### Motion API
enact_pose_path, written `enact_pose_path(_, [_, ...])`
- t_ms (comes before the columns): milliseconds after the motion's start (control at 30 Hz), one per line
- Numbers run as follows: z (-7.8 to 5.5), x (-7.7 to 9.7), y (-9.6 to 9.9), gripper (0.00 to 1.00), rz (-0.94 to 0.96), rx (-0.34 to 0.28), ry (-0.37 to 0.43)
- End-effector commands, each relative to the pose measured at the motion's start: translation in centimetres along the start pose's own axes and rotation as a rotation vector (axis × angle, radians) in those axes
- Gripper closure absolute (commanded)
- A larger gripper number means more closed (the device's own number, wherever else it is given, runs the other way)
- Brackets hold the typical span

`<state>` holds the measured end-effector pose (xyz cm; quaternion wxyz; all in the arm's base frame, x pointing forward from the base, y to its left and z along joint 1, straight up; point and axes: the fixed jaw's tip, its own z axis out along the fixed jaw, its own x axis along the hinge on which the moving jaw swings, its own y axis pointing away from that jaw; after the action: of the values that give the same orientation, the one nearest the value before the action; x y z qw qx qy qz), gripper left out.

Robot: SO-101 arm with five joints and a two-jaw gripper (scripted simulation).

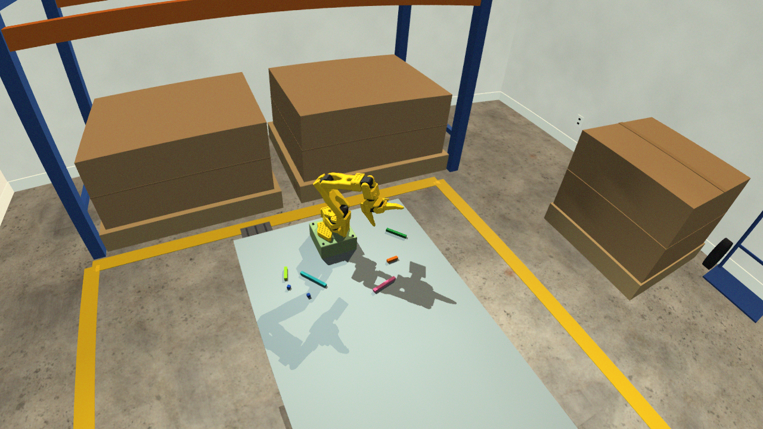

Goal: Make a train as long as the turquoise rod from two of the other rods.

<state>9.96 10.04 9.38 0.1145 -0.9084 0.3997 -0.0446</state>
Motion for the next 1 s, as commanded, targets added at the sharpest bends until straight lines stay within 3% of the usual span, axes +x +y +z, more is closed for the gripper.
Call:
enact_pose_path(0, [-0.09,-0.30,-0.41,0.00,-0.010,0.013,-0.007])
enact_pose_path(133, [-0.40,-0.35,-0.84,0.00,-0.011,0.036,-0.009])
enact_pose_path(967, [-0.38,-0.33,-0.81,0.00,-0.010,0.034,-0.008])
